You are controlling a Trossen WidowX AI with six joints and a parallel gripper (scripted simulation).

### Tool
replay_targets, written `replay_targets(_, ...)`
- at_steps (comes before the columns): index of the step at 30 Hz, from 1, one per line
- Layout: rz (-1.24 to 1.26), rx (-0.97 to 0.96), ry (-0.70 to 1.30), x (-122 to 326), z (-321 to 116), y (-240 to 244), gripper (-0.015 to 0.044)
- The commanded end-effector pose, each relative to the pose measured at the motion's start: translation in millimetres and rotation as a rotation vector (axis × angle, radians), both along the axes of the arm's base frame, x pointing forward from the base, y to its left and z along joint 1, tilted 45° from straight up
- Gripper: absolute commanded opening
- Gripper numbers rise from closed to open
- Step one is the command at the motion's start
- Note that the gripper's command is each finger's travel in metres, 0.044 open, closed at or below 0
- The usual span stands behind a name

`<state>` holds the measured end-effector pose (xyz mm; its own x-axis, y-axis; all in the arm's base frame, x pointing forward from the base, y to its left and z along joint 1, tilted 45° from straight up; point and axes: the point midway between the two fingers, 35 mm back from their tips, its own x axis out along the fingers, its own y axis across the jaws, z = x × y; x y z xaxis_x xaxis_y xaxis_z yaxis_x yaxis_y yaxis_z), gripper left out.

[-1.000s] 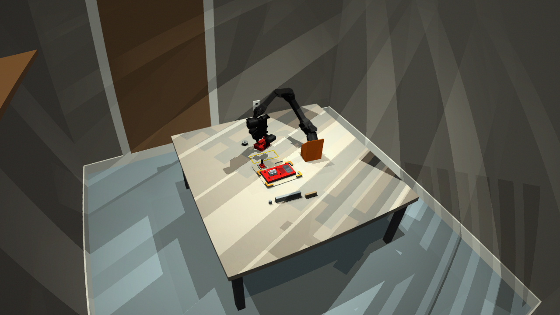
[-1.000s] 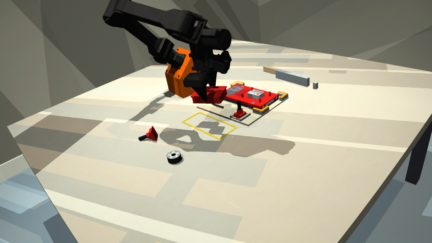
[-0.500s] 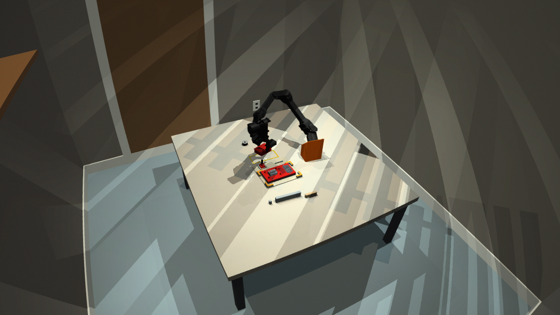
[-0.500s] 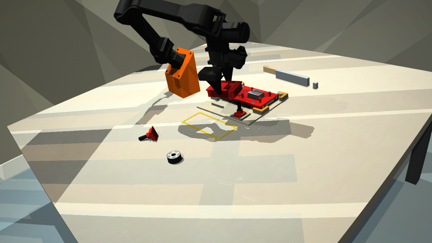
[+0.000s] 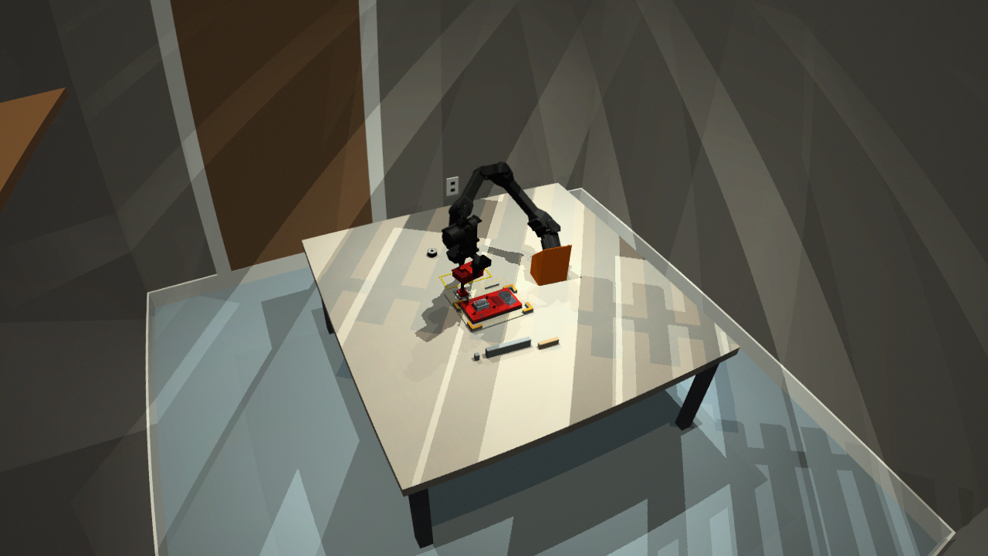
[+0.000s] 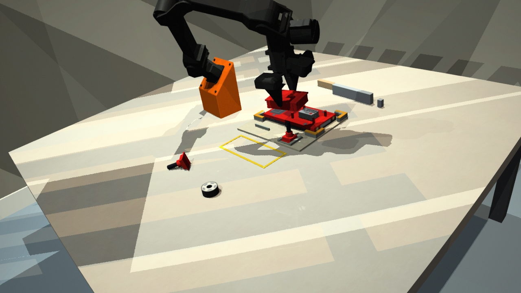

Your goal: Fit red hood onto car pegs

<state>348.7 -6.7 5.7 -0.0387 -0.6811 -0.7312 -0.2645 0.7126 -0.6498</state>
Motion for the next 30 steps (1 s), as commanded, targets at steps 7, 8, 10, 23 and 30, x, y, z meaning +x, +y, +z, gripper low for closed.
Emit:
replay_targets(7, -0.066, -0.011, -0.052, -1, -30, 28, 0.0000)
replay_targets(8, -0.072, -0.013, -0.057, -1, -32, 31, 0.0000)
replay_targets(10, -0.084, -0.016, -0.068, -2, -38, 36, 0.0000)
replay_targets(23, -0.158, -0.040, -0.139, -15, -67, 62, 0.0000)
replay_targets(30, -0.157, -0.040, -0.139, -15, -72, 53, 0.0000)
